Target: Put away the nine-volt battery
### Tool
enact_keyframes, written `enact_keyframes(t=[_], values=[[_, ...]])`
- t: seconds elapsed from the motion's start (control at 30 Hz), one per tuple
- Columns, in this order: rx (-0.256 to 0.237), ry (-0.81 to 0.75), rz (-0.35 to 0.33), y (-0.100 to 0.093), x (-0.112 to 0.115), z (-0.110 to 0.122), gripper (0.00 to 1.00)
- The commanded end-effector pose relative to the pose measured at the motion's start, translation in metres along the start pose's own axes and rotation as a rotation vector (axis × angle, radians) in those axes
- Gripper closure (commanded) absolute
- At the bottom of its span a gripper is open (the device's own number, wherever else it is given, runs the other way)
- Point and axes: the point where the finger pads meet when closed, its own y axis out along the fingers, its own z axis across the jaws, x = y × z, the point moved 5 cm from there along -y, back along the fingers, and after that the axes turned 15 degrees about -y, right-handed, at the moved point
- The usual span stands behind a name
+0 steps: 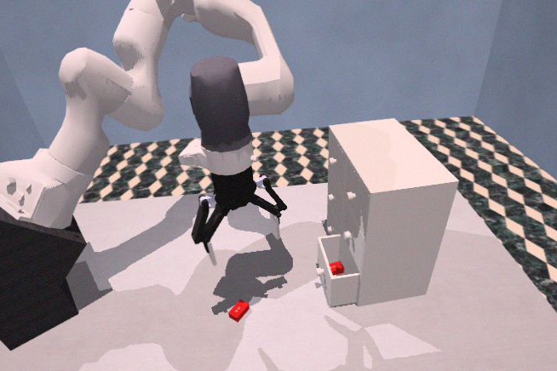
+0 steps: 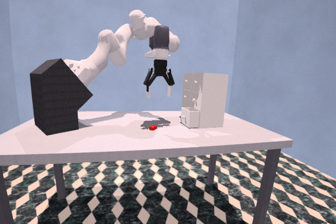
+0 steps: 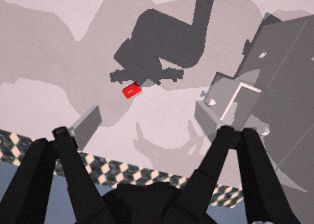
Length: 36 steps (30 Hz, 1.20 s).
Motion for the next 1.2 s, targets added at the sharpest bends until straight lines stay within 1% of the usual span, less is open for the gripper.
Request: enact_keyframes(t=[0.0,0.2,0.27,0.77,0.83,1.17], values=[[-0.019,0.249,-0.016,0.009,0.003,-0.006,0.0],[-0.018,0.42,-0.018,0.024,0.003,-0.014,0.0],[-0.018,0.42,-0.018,0.024,0.003,-0.014,0.0],[-0.015,0.777,-0.022,0.058,0.001,-0.032,0.0],[-0.015,0.777,-0.022,0.058,0.001,-0.032,0.0],[-0.014,0.94,-0.023,0.073,0.001,-0.04,0.0]])
